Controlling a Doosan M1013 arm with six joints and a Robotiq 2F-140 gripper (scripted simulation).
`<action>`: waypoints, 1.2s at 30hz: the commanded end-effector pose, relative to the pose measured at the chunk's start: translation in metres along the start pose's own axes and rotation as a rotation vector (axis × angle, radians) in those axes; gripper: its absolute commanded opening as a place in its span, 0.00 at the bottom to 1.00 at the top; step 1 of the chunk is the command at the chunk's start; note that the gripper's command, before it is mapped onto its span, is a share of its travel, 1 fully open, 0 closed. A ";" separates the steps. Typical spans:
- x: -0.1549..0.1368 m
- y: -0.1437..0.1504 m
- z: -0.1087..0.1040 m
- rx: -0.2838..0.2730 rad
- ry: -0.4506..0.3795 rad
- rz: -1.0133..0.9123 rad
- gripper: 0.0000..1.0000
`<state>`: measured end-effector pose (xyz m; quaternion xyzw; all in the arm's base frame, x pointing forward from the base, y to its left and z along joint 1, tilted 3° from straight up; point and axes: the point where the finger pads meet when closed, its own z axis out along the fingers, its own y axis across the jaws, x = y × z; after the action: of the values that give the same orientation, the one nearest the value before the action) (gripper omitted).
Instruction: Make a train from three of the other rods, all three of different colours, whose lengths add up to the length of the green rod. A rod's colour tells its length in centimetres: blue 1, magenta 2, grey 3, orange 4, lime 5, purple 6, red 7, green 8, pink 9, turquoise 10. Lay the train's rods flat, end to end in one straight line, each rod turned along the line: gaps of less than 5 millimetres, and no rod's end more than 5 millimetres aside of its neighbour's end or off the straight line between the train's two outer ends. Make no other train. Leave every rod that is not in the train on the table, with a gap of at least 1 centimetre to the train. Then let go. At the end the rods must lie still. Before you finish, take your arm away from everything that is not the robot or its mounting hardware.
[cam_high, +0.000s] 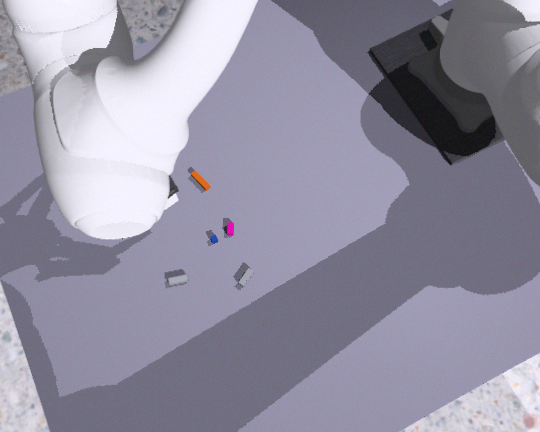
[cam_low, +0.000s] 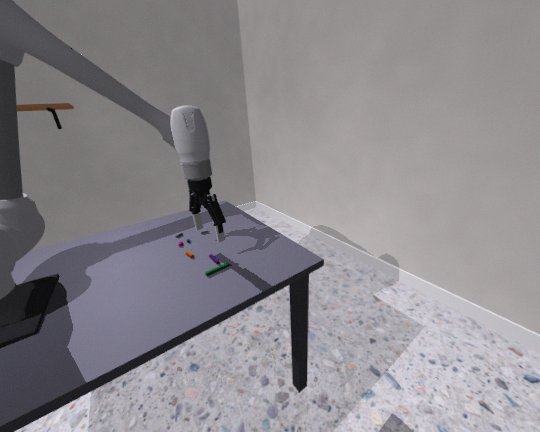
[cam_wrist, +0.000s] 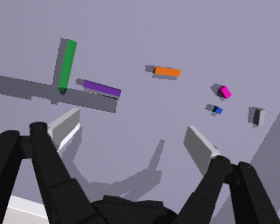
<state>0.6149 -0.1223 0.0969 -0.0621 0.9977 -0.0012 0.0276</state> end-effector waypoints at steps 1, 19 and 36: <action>0.005 -0.026 0.000 0.006 0.002 0.167 1.00; 0.007 -0.033 -0.001 0.006 0.002 0.212 1.00; 0.007 -0.033 -0.001 0.006 0.002 0.212 1.00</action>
<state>0.6121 -0.1555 0.0971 0.0441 0.9987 -0.0013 0.0268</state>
